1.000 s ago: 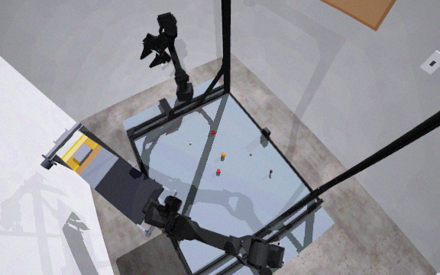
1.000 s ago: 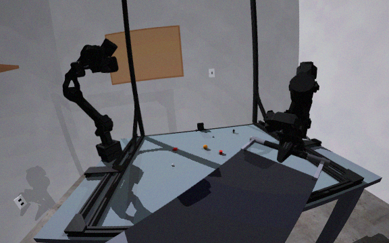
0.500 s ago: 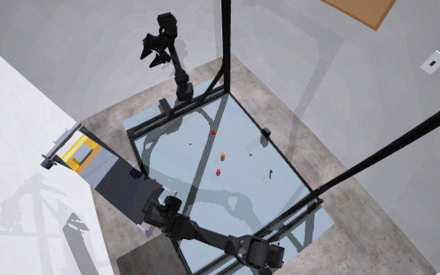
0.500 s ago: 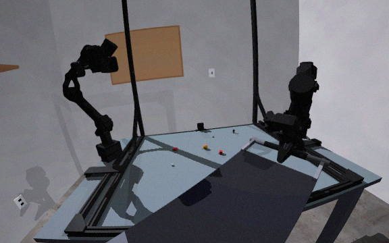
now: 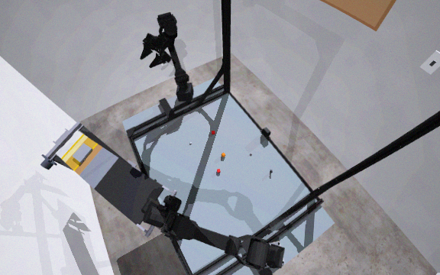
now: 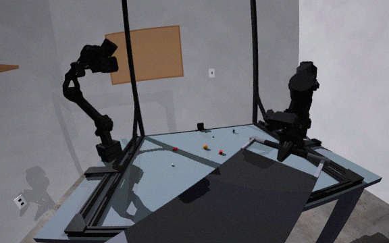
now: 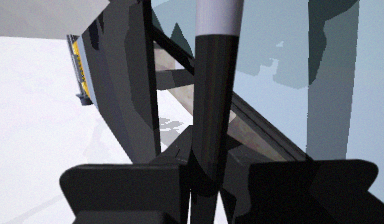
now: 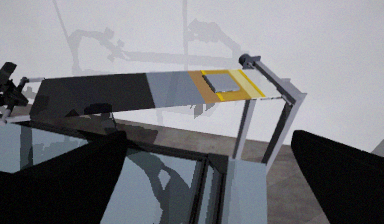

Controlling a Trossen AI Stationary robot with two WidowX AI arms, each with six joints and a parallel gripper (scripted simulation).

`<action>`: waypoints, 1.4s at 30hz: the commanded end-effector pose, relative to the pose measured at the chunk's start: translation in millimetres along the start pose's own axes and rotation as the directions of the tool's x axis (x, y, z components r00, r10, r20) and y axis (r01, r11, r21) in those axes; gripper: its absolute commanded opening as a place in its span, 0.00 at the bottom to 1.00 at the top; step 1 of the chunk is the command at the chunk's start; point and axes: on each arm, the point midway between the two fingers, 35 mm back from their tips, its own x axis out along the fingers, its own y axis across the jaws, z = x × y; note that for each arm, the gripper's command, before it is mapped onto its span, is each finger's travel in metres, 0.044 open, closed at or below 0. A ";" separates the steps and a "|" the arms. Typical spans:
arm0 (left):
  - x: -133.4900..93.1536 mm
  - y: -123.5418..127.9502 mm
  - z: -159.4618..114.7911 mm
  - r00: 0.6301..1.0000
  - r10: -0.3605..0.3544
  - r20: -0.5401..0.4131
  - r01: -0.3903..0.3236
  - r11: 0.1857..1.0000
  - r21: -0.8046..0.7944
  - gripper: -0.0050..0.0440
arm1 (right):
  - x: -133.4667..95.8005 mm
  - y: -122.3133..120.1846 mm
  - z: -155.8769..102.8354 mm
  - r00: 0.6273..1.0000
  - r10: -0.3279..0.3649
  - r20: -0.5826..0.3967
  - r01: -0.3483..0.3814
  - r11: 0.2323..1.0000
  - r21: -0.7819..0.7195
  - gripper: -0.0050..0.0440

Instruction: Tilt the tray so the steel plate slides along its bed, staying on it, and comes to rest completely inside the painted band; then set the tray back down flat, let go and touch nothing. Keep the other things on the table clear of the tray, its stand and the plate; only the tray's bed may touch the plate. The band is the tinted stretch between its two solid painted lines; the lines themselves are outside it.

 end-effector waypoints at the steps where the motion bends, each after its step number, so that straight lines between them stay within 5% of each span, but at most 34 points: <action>1: -11.2 10.2 -0.2 1.000 0.025 -0.002 -0.025 1.000 0.001 0.10 | 0.0 -0.1 0.4 1.000 -0.002 0.002 0.002 1.000 0.002 1.00; 42: -28.0 32.0 -0.2 0.998 0.061 -0.002 -0.061 0.998 0.001 0.10 | 0.0 -0.1 0.4 1.000 -0.002 0.002 0.002 1.000 0.002 1.00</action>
